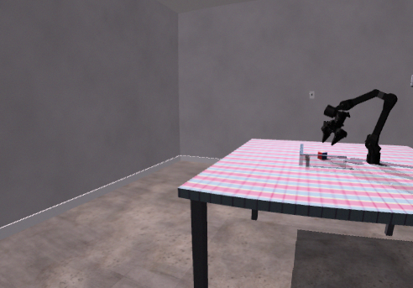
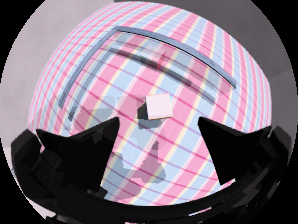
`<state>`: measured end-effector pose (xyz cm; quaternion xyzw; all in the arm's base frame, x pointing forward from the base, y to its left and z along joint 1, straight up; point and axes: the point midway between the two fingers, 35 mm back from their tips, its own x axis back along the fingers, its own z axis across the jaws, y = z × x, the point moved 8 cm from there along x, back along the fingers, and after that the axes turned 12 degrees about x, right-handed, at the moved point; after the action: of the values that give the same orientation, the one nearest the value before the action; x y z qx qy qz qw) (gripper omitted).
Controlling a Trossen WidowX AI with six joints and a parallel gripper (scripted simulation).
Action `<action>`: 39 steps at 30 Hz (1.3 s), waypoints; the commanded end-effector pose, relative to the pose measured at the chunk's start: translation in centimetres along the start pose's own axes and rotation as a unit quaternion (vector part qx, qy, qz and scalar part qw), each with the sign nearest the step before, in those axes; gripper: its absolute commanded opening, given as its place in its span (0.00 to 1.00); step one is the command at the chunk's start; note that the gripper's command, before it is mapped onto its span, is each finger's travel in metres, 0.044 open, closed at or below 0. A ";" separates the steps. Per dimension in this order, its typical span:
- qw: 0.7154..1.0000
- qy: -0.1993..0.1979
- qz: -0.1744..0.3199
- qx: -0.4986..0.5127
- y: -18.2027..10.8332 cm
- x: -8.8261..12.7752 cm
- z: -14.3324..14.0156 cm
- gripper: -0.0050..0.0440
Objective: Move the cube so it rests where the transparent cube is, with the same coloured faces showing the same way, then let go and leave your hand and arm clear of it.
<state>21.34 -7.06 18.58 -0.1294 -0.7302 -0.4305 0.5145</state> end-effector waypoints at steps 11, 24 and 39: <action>1.000 -0.010 -0.004 0.006 0.4 4.0 0.1 1.00; 1.000 -0.008 -0.001 0.003 0.2 3.9 0.2 1.00; 0.987 0.012 0.065 -0.148 1.9 2.3 -0.9 0.67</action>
<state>20.62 -7.47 21.36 -0.1988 -0.6755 -0.4787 0.5244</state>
